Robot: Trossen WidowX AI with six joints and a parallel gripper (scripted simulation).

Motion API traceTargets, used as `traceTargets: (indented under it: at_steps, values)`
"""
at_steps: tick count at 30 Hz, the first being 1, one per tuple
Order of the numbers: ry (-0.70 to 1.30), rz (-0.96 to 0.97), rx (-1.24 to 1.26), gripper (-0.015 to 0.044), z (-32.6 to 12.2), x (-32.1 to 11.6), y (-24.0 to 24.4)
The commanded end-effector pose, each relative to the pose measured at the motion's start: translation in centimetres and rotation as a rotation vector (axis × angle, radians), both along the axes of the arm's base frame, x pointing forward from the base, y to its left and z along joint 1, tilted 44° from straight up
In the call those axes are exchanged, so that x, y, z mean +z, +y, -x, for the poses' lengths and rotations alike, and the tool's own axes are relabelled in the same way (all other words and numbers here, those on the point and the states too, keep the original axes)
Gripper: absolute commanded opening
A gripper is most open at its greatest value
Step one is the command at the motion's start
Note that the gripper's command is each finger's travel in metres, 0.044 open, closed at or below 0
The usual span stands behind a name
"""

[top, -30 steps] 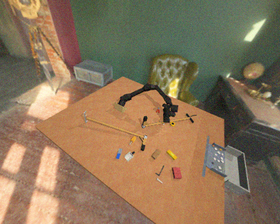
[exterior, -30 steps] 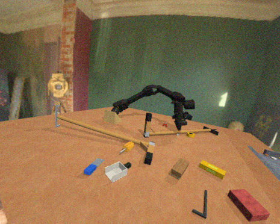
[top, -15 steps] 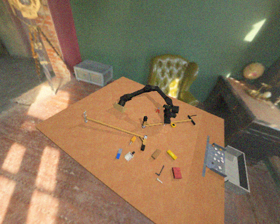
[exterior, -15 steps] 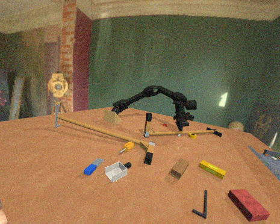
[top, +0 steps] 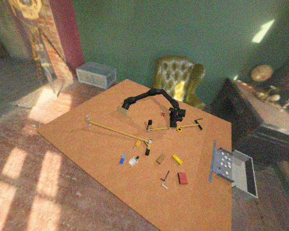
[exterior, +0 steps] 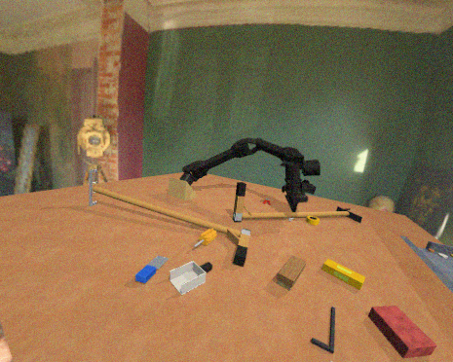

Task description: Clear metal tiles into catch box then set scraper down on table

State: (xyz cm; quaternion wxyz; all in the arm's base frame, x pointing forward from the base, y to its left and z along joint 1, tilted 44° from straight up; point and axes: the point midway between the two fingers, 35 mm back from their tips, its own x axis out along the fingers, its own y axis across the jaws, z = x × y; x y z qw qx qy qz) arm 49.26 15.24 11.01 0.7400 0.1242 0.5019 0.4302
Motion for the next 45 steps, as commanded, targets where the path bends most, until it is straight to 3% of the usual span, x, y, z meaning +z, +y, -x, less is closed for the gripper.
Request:
traceTargets:
  at_steps: [1,24,45]
  values:
    - [-0.016,-0.002,0.000,0.0000,-0.4,1.0,-1.0]
    - [-0.063,0.001,0.000,0.0000,-0.5,6.4,-6.2]
    - [0.081,0.014,-0.073,0.0000,2.9,8.4,-5.3]
